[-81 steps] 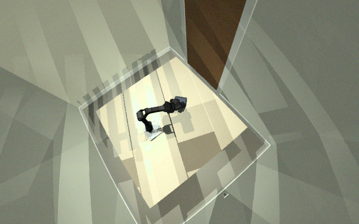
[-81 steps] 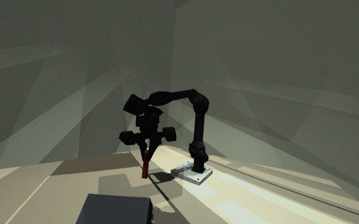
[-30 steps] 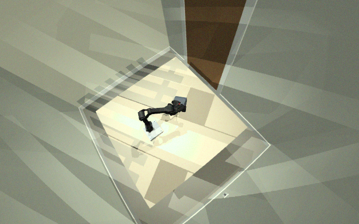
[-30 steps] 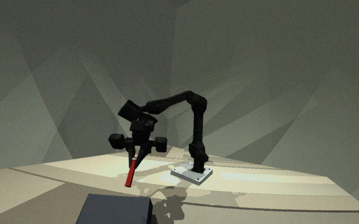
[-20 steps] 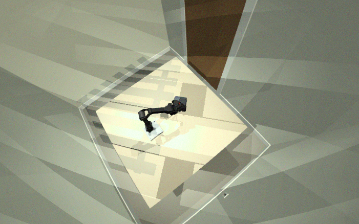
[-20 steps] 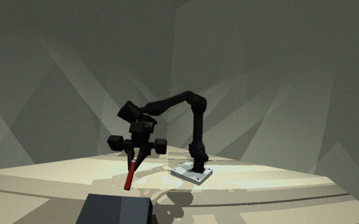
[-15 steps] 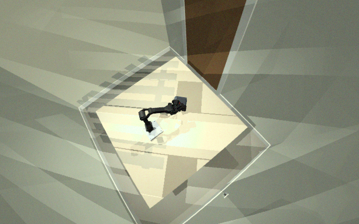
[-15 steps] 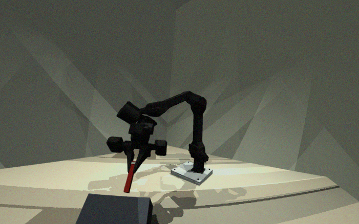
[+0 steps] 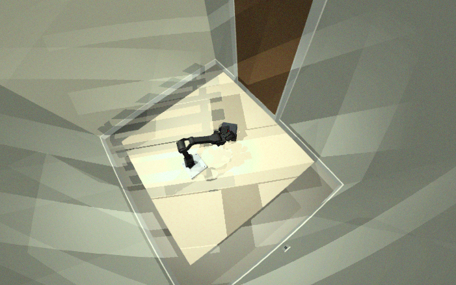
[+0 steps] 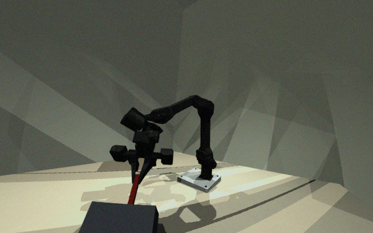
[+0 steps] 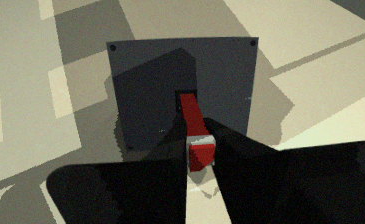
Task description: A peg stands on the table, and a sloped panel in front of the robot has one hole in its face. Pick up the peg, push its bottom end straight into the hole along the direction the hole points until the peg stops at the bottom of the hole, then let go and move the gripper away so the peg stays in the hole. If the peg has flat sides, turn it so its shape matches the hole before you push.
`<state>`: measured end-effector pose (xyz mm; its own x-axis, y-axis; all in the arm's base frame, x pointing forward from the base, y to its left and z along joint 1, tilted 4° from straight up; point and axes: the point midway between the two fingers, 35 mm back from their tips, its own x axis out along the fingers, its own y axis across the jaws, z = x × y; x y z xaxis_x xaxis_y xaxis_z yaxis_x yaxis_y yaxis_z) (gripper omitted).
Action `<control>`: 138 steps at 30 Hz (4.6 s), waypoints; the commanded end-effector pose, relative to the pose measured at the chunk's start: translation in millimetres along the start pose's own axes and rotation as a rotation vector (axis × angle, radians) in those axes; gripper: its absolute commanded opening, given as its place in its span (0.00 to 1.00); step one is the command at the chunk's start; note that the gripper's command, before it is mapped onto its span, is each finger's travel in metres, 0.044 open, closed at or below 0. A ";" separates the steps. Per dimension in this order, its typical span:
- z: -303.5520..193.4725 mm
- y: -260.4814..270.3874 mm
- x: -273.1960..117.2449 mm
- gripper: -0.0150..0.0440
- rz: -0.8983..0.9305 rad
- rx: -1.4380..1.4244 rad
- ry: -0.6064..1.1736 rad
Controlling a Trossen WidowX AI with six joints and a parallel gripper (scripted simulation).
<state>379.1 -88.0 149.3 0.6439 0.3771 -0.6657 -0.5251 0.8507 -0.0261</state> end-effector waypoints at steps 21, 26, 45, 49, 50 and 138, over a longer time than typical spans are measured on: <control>-2.4 0.2 2.6 0.25 -0.002 -0.002 -0.002; -2.5 0.3 4.0 0.25 -0.002 -0.002 -0.002; -1.8 -0.6 11.4 0.25 -0.002 -0.002 -0.002; -1.5 -0.8 13.3 0.25 -0.002 -0.002 -0.002; -1.4 -0.9 13.8 0.25 -0.002 -0.002 -0.003; -4.6 -4.8 -30.5 1.00 -0.001 0.003 0.009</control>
<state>362.5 -103.0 158.7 0.6322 0.3730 -0.6791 -0.5197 0.8542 -0.0146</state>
